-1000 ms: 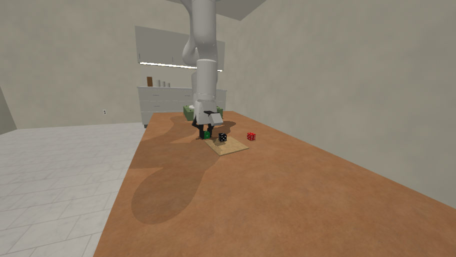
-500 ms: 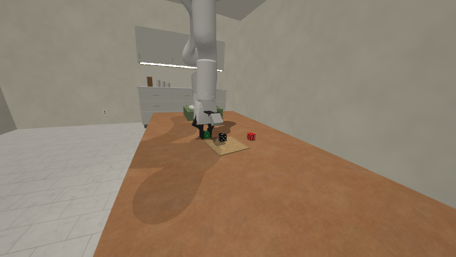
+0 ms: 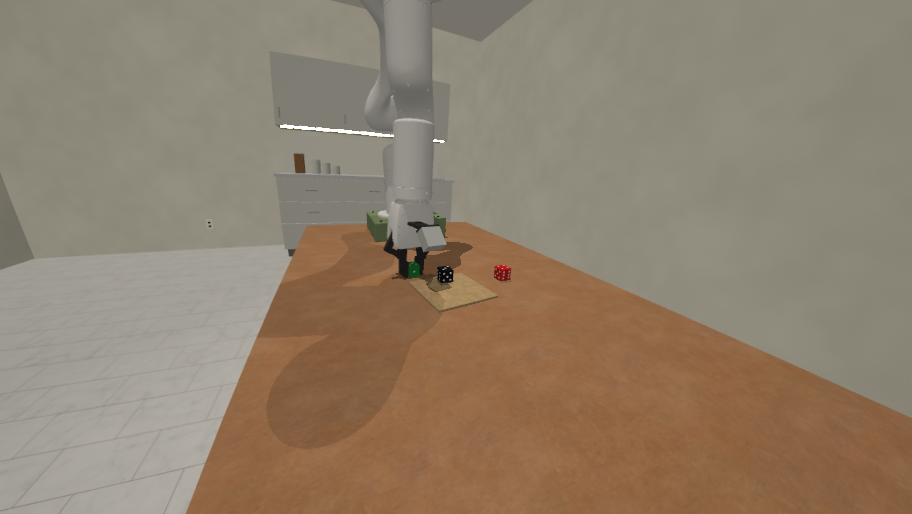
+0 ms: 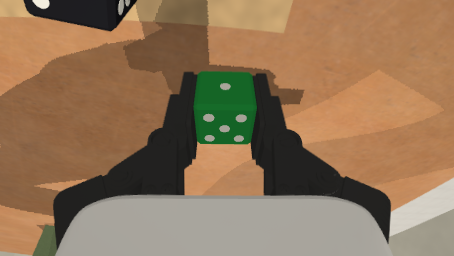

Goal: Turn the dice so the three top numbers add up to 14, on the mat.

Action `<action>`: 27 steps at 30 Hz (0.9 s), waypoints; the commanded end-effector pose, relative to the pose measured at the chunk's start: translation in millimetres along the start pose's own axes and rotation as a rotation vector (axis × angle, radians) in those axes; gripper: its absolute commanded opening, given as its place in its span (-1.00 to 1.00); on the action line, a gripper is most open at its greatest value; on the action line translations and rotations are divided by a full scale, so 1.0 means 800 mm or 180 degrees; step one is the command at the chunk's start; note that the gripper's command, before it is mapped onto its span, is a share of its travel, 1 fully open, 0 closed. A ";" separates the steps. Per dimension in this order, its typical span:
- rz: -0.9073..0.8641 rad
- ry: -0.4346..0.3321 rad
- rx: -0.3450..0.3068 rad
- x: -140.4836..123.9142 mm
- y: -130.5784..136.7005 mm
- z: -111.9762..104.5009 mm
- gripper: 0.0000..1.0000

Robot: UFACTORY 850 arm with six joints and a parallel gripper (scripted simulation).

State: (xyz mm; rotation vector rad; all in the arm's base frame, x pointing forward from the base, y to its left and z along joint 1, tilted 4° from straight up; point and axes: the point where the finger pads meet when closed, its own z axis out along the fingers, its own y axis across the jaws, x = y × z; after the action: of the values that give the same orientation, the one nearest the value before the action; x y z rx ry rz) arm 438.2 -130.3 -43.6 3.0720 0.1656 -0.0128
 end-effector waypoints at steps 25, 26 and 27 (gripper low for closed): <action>0.0000 0.0005 -0.0002 0.001 0.000 -0.033 -0.47; 0.0000 0.0005 -0.0002 0.001 0.000 -0.036 -0.47; 0.0000 0.0005 -0.0002 0.001 0.000 -0.040 -0.47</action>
State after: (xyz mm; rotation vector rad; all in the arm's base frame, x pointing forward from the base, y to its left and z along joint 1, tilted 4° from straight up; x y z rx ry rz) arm 438.0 -128.8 -21.3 3.0629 0.1654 0.0098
